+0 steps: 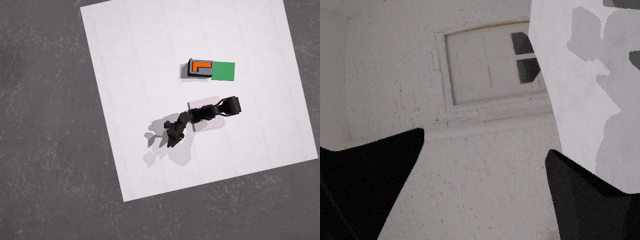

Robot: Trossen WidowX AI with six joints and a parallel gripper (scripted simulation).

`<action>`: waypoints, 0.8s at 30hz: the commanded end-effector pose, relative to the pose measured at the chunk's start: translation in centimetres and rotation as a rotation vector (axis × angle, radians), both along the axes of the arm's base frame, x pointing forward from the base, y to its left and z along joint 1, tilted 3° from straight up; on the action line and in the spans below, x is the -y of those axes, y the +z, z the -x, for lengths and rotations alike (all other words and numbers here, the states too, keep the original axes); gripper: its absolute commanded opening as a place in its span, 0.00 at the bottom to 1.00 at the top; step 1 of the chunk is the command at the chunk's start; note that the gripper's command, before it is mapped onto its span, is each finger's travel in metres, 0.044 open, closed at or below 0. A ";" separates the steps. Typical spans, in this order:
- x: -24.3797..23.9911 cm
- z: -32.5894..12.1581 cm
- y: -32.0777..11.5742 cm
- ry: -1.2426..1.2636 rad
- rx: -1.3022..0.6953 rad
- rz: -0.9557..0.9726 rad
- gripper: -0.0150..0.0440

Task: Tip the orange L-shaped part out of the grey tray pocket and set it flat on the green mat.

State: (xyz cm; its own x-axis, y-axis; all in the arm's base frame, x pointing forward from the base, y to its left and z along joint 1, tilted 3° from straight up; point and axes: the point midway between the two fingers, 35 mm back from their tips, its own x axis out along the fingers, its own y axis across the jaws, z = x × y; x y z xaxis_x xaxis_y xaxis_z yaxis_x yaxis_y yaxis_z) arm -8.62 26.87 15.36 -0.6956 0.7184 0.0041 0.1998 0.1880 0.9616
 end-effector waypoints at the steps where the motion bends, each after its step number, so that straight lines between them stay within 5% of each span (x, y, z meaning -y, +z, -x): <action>1: -0.1 -0.2 0.0 -0.007 0.003 0.001 0.89; 9: -6.3 -10.8 -1.1 -0.383 0.183 0.110 0.56; 16: -6.4 -23.6 -2.4 -0.710 0.367 0.334 0.56; 24: 0.1 -34.7 -2.7 -0.929 0.535 0.637 0.56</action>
